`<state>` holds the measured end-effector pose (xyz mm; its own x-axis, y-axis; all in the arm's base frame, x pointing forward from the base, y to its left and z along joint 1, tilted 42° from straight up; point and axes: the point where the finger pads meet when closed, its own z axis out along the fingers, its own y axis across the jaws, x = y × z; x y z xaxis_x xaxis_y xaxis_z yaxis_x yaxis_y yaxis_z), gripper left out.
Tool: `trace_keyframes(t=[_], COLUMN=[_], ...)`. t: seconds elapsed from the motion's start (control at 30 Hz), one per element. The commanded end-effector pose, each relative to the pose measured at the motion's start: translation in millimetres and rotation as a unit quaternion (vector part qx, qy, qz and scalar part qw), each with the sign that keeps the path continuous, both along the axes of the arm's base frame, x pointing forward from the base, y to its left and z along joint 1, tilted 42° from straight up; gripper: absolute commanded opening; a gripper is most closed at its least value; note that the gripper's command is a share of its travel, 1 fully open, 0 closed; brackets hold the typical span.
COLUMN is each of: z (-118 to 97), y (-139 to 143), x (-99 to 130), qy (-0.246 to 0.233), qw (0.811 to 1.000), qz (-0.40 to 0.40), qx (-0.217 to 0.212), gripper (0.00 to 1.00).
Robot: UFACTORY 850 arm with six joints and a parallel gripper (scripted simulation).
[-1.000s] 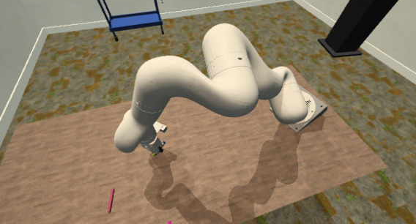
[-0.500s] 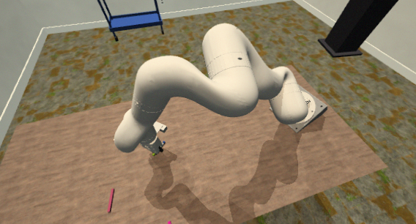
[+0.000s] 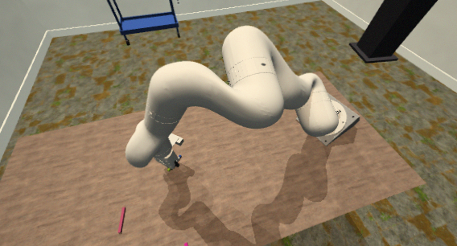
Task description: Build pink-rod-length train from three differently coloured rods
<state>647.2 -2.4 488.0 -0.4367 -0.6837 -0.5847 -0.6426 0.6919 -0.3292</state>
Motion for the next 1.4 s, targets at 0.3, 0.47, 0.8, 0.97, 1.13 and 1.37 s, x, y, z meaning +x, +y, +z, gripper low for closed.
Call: trace_keyframes(t=[0.3, 0.47, 0.8, 0.97, 1.13, 1.37], z=[-4.9, -6.7, -8.1, -8.1, -8.1, -8.1], y=[1.8, 2.3, 2.8, 2.8, 2.8, 2.8], x=[5.4, 6.9, 8.1, 8.1, 8.1, 8.1], qy=[-0.001, -0.001, -0.001, -0.001, -0.001, -0.001], qw=[1.000, 1.000, 1.000, 1.000, 1.000, 1.000], qz=[0.000, 0.000, 0.000, 0.000, 0.000, 0.000], qx=[0.000, 0.000, 0.000, 0.000, 0.000, 0.000], gripper=[0.04, 0.04, 0.04, 0.04, 0.04, 0.04])
